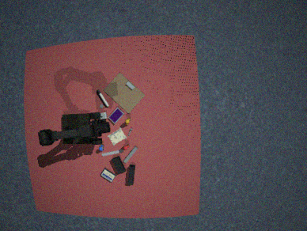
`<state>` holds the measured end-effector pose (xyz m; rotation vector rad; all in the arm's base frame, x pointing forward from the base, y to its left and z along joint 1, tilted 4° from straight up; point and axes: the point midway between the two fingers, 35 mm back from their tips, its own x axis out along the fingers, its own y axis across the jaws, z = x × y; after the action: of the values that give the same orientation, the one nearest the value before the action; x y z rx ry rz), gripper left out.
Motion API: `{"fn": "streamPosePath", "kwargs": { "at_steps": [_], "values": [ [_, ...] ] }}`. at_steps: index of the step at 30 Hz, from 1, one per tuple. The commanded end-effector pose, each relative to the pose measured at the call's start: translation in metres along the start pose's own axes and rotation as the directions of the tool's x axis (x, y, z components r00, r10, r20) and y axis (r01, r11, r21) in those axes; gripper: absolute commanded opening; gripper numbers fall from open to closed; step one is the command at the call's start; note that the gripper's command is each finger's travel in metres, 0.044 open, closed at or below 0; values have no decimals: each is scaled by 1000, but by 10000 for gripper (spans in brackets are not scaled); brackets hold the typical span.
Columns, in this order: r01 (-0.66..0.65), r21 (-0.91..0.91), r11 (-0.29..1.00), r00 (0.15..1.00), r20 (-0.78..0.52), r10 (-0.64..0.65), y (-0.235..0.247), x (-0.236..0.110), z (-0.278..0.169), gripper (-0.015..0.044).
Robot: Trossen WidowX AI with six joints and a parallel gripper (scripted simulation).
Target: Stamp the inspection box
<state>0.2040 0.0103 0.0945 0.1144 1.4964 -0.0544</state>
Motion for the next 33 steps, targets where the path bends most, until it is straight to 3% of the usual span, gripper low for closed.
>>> {"fn": "streamPosePath", "kwargs": {
  "at_steps": [1,33],
  "values": [
    [-1,-4,1000,1000,3,1,0,-3,0,0],
    [-8,-4,1000,1000,13,8,70,-9,102,0]
  ]
}}
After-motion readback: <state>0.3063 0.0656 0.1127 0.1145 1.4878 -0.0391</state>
